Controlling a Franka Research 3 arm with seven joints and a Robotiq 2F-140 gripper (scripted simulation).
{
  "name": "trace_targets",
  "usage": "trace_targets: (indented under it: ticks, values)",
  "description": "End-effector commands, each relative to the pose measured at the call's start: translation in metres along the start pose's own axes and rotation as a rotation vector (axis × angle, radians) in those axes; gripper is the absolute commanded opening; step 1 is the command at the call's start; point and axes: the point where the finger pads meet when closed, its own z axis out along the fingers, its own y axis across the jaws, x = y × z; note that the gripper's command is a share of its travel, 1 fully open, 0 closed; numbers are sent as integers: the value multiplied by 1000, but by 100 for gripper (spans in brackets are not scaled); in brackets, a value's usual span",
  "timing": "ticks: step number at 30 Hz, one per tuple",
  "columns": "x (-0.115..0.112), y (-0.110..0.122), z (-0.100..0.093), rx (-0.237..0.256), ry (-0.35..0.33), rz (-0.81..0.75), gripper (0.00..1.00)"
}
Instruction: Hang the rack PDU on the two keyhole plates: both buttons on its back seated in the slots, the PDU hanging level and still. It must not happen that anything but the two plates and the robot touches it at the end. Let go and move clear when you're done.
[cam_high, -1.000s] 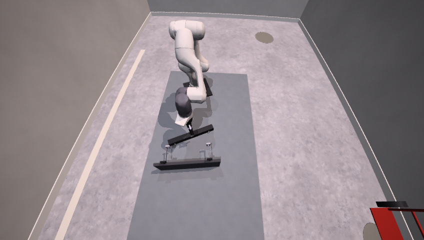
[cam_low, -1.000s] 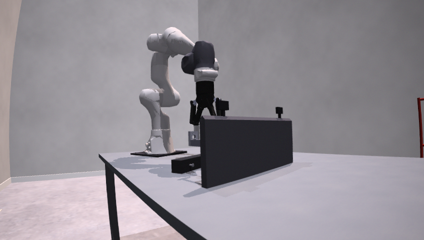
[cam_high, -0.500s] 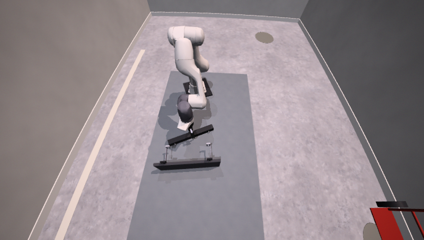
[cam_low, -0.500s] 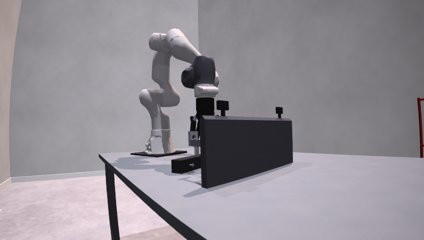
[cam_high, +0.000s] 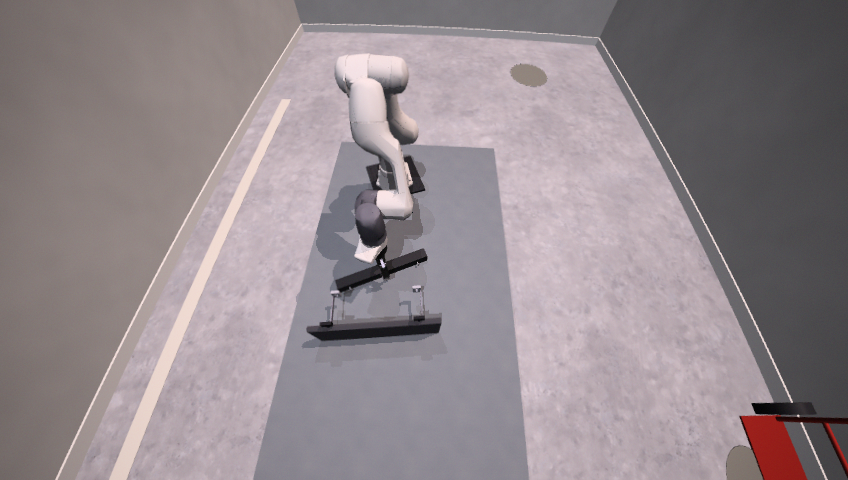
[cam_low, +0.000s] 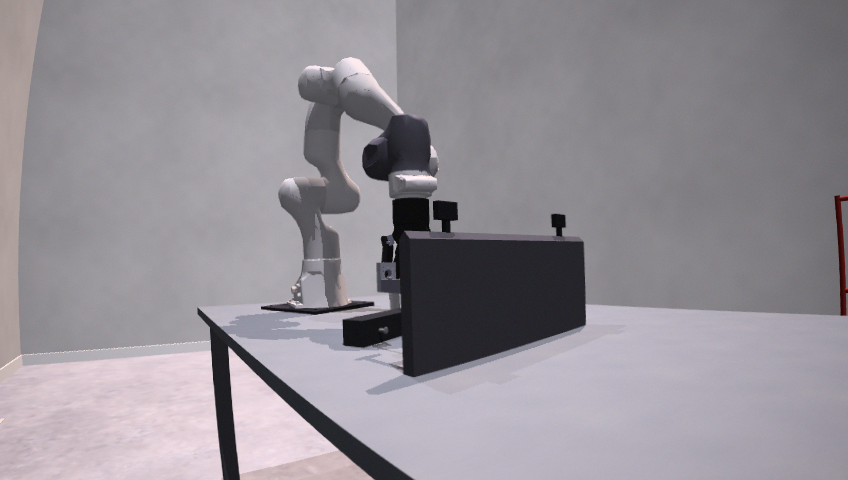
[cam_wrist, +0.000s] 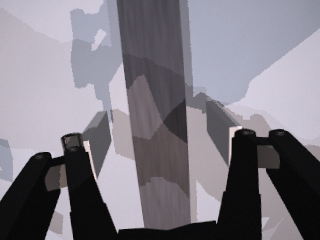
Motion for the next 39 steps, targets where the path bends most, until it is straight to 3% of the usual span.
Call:
trace_targets:
  ticks: [1,23,24,39]
  values:
    - [1,0,1,1,2,6,55]
    - [1,0,1,1,2,6,55]
    - [1,0,1,1,2,6,0]
    - [1,0,1,1,2,6,0]
